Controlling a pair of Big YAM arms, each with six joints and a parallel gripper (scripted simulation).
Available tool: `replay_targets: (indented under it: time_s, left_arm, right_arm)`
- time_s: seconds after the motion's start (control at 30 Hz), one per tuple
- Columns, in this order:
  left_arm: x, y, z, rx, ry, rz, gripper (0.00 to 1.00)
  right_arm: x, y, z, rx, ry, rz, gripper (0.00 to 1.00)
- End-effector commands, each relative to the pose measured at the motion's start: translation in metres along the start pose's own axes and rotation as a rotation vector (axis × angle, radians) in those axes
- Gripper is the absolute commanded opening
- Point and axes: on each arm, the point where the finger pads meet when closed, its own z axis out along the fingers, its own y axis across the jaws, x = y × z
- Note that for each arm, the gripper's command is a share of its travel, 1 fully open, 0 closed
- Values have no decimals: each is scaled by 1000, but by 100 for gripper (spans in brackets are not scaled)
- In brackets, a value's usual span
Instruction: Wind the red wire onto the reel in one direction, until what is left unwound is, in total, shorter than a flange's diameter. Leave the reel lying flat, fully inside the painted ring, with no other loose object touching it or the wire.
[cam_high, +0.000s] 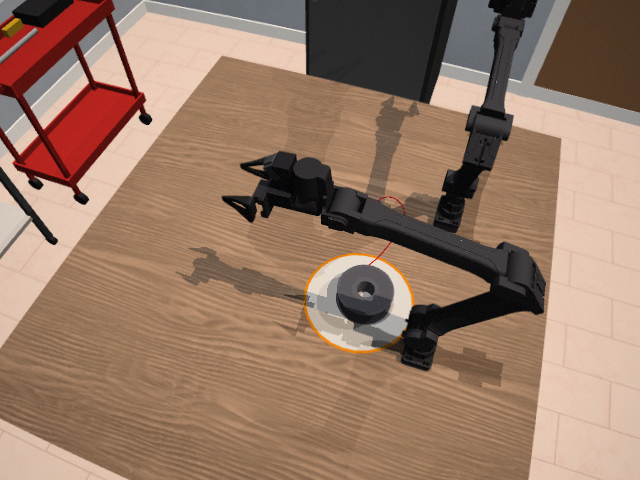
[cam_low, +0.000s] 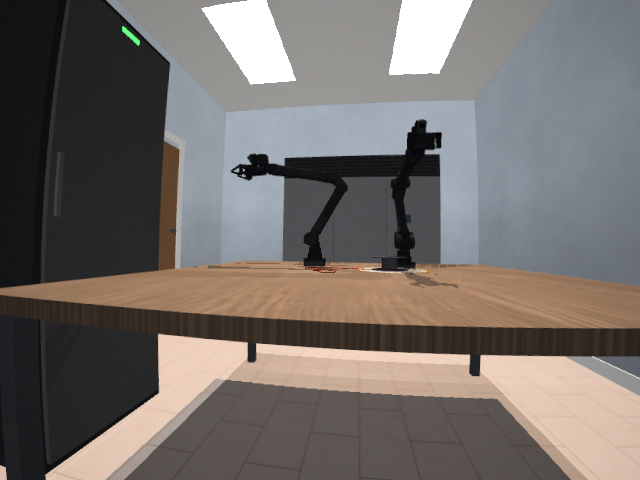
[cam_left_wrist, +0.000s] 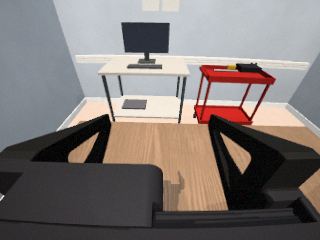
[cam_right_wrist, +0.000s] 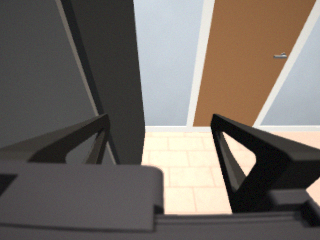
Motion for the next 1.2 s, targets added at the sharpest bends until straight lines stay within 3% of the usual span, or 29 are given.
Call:
replay_targets:
  time_s: [0.0, 0.27, 1.17]
  left_arm:
    - [7, -4, 4, 5, -47, 9, 100]
    - [45, -3, 10, 5, -47, 9, 100]
    - [53, -3, 11, 5, -47, 9, 100]
  right_arm:
    - [1, -6, 1, 9, -64, -9, 100]
    - [38, -6, 8, 9, -64, -9, 100]
    - [47, -6, 9, 9, -64, -9, 100]
